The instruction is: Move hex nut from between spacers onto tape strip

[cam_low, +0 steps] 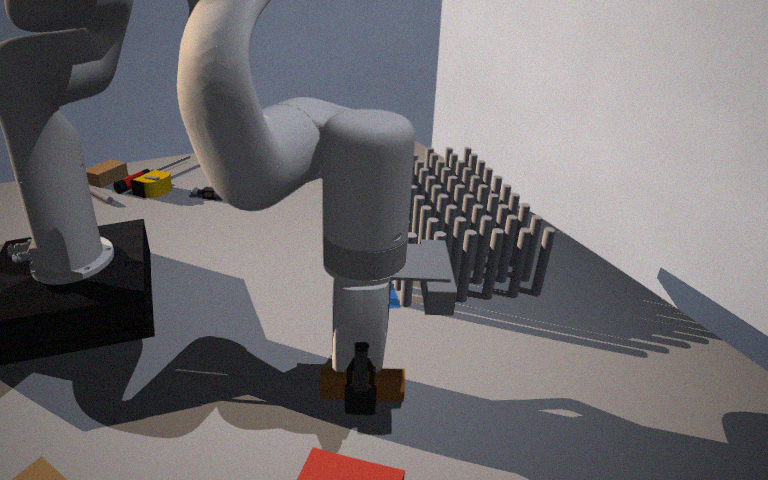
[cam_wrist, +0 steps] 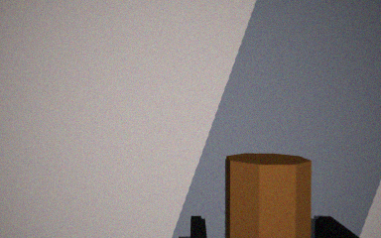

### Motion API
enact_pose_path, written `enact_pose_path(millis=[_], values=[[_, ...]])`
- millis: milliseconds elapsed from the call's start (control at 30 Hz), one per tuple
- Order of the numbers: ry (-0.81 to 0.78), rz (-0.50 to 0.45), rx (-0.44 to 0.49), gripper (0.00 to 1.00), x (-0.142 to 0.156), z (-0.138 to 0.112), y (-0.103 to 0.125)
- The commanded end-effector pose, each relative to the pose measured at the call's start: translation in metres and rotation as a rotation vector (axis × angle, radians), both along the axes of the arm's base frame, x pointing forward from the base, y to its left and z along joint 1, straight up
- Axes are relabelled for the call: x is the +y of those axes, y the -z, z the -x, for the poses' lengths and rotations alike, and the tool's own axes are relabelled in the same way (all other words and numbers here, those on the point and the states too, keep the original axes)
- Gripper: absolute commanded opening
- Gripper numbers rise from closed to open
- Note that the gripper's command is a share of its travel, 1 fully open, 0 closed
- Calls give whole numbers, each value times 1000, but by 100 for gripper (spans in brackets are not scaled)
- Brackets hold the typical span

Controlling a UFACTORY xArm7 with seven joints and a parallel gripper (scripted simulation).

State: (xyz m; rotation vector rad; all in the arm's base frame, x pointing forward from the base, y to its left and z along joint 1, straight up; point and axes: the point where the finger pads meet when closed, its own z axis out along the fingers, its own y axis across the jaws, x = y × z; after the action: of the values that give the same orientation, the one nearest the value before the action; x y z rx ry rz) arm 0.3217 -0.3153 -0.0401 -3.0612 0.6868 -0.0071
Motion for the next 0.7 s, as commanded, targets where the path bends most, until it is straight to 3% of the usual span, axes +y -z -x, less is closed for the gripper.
enact_pose_path(millis=[0, 400, 433, 667], values=[[0, 3, -3, 65, -1, -1, 0], [0, 3, -3, 65, -1, -1, 1], [0, 3, -3, 0, -1, -1, 1], [0, 3, -3, 0, -1, -1, 1]])
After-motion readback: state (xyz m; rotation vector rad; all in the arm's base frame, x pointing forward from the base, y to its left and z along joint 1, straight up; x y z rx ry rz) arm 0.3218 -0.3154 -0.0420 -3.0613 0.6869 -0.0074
